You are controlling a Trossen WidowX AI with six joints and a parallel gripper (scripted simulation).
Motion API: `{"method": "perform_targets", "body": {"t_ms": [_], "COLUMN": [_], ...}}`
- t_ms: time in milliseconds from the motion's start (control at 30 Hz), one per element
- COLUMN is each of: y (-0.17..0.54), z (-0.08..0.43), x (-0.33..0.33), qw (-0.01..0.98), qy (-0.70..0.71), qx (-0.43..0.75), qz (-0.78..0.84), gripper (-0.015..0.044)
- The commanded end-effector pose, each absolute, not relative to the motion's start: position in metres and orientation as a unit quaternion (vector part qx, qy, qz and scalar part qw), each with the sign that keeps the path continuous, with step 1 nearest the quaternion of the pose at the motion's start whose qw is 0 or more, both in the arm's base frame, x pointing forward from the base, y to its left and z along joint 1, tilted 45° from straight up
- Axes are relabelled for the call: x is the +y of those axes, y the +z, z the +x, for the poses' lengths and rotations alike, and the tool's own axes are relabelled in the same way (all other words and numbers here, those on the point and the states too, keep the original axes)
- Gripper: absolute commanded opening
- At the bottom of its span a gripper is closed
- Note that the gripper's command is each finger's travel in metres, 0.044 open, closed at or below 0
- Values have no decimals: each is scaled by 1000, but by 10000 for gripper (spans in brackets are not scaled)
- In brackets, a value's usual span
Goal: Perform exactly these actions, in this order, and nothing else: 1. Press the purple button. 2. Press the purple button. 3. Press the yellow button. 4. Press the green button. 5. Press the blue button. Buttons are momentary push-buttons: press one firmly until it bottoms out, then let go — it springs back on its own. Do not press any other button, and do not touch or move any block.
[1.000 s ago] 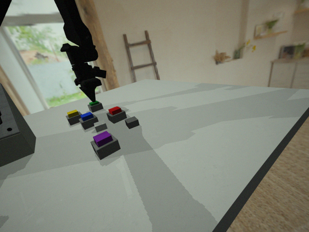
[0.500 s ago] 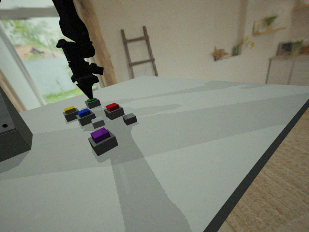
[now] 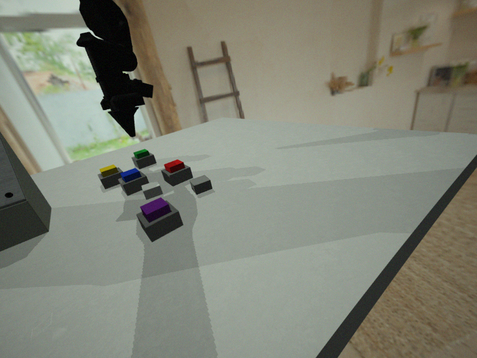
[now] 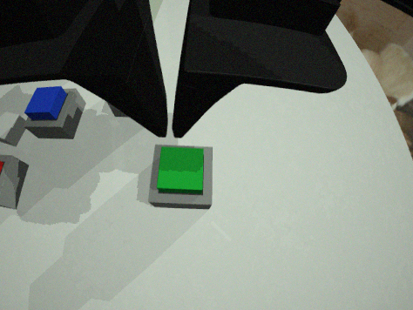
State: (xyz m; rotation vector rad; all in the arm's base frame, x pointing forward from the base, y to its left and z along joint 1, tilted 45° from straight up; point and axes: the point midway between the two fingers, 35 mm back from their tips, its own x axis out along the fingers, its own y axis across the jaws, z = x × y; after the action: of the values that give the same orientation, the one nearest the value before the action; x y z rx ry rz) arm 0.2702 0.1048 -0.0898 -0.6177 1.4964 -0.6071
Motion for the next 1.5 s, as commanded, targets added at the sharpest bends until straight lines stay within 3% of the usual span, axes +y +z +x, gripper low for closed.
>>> {"method": "perform_targets", "body": {"t_ms": [0, 167, 600, 933, 1467], "y": [-62, -55, 37, -5, -19], "z": [272, 271, 211, 210, 211], "x": [136, 131, 32, -11, -25], "qw": [660, 660, 657, 657, 657], "qy": [-260, -260, -262, -263, -263], "qx": [653, 653, 654, 653, 653], "qz": [-266, -266, -269, -270, -270], "gripper": [20, 20, 20, 20, 20]}}
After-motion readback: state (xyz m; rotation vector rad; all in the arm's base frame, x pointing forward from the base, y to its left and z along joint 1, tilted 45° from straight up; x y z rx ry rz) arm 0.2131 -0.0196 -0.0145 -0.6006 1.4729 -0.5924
